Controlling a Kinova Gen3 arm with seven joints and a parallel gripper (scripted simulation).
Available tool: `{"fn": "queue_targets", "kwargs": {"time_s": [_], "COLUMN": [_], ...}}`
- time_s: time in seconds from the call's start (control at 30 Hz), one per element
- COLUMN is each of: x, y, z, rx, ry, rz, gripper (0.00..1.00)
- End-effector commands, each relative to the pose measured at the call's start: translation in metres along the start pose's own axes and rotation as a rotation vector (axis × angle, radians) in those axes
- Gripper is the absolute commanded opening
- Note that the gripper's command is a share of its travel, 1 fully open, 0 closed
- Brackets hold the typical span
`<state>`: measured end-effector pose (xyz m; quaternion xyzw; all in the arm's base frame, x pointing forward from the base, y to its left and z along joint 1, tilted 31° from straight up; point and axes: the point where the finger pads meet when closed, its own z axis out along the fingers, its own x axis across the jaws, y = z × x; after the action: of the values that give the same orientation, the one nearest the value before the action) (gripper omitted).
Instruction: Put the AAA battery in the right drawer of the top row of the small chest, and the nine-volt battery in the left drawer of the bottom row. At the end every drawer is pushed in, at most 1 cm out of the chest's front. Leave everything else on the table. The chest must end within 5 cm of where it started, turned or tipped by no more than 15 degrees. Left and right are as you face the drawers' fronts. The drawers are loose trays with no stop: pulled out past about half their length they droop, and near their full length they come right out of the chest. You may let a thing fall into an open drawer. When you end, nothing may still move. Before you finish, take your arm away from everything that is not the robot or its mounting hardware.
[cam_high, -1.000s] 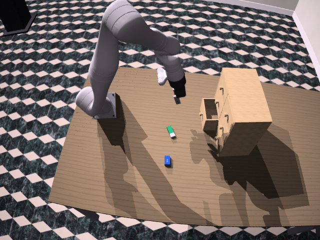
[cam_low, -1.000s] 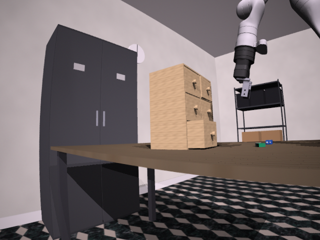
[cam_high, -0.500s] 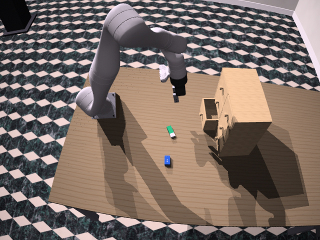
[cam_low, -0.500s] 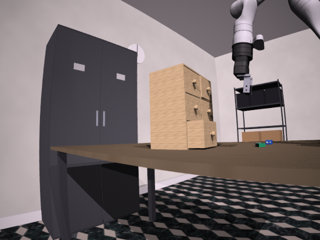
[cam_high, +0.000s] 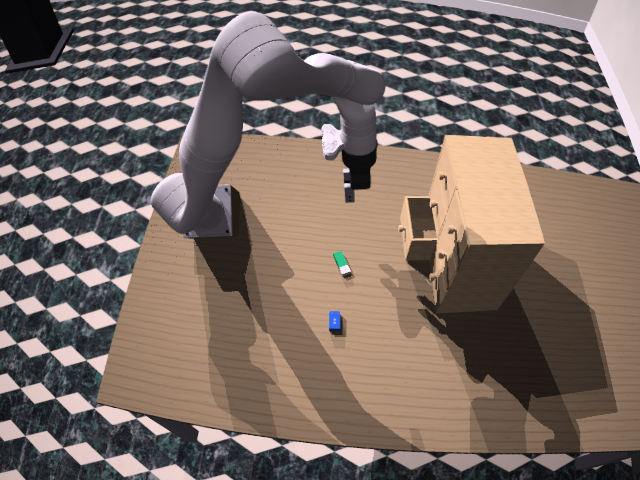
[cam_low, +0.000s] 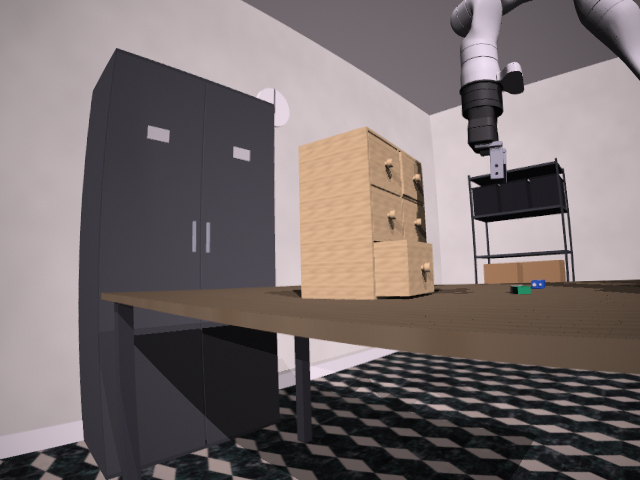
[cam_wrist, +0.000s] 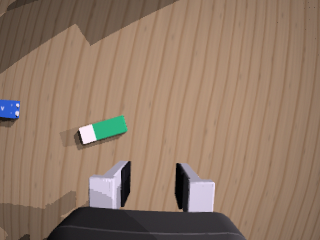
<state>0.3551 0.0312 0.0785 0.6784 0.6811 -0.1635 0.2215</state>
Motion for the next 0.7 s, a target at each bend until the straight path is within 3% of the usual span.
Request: {"fn": "queue_targets", "kwargs": {"time_s": [0.0,0.67], "x": [-0.0004,-0.0004], "y": [0.0021,-0.0026], "z": [-0.0004,-0.0084], "rx": [0.001,0.061], "ry": [0.002,0.002], "rz": [0.005,0.005], "gripper": [0.67,0.67]}}
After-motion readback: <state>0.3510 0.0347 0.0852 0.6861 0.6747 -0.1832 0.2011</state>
